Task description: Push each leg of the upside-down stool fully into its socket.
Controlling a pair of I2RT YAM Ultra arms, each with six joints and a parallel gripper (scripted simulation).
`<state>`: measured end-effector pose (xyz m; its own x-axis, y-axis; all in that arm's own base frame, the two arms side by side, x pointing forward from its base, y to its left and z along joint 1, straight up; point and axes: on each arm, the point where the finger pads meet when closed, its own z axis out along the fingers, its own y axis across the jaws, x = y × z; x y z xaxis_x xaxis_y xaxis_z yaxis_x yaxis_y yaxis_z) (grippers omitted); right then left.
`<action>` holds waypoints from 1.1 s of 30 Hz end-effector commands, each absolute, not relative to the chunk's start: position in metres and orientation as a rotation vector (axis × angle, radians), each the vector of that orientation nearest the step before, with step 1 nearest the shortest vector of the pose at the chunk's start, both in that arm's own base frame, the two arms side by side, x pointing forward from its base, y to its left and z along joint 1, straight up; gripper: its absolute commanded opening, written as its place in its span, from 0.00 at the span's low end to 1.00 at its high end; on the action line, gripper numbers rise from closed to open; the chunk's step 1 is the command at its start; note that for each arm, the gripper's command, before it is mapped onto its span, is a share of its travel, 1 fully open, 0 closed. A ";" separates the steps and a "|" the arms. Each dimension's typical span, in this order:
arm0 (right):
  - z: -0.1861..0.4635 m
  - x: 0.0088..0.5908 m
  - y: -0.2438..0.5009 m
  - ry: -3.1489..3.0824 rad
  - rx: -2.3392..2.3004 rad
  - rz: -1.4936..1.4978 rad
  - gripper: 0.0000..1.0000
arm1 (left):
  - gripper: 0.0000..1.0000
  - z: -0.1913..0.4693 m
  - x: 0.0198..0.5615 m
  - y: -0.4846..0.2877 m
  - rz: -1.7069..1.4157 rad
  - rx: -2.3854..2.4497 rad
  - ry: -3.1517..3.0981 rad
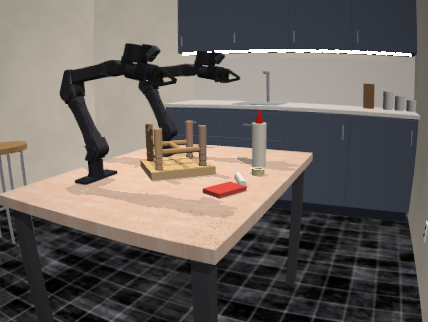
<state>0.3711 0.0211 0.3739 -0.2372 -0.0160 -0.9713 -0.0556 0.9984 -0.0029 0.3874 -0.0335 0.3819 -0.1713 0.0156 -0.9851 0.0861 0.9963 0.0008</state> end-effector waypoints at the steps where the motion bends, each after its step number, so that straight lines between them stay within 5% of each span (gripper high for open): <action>1: 0.419 0.378 0.017 1.586 -0.034 0.043 0.00 | 0.00 0.424 0.388 -0.026 -0.060 0.061 1.552; 33: 0.449 0.370 -0.002 1.456 0.003 -0.008 0.00 | 0.00 0.446 0.371 0.001 -0.003 -0.006 1.471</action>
<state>0.3821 0.0011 0.4067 0.0012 0.0009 -1.0000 0.0001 1.0000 0.0009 0.3817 0.0011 0.4076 0.0040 0.0001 -1.0000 0.0003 1.0000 0.0001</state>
